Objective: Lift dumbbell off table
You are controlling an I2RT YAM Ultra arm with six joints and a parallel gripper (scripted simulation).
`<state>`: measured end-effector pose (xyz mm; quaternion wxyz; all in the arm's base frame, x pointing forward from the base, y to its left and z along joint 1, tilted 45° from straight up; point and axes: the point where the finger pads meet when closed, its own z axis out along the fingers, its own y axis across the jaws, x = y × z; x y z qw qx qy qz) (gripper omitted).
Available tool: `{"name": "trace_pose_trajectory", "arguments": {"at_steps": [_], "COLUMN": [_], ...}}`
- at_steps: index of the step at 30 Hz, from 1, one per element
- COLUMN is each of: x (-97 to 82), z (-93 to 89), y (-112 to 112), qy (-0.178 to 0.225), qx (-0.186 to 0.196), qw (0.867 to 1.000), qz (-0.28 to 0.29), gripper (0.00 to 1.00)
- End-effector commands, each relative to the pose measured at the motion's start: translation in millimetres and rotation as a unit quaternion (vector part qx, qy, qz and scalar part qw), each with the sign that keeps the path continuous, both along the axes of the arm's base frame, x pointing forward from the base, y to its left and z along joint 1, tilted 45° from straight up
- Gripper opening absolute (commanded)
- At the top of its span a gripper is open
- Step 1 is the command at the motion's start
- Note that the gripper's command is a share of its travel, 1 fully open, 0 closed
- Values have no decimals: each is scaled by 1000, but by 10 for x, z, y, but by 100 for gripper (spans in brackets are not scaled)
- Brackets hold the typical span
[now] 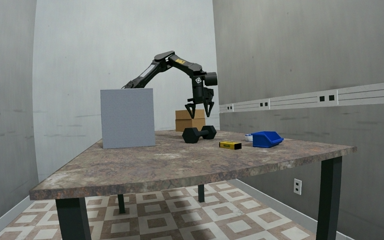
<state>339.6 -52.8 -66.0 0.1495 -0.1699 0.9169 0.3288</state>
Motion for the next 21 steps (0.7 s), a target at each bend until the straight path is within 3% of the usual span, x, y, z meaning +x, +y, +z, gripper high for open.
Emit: {"name": "trace_pose_trajectory", "arguments": {"at_steps": [1, 21], "x": [10, 8], "z": [41, 40], "y": [-79, -75], "qy": [-29, -30], "qx": [21, 23], "qw": [999, 999], "qz": [27, 27], "gripper": [100, 100]}}
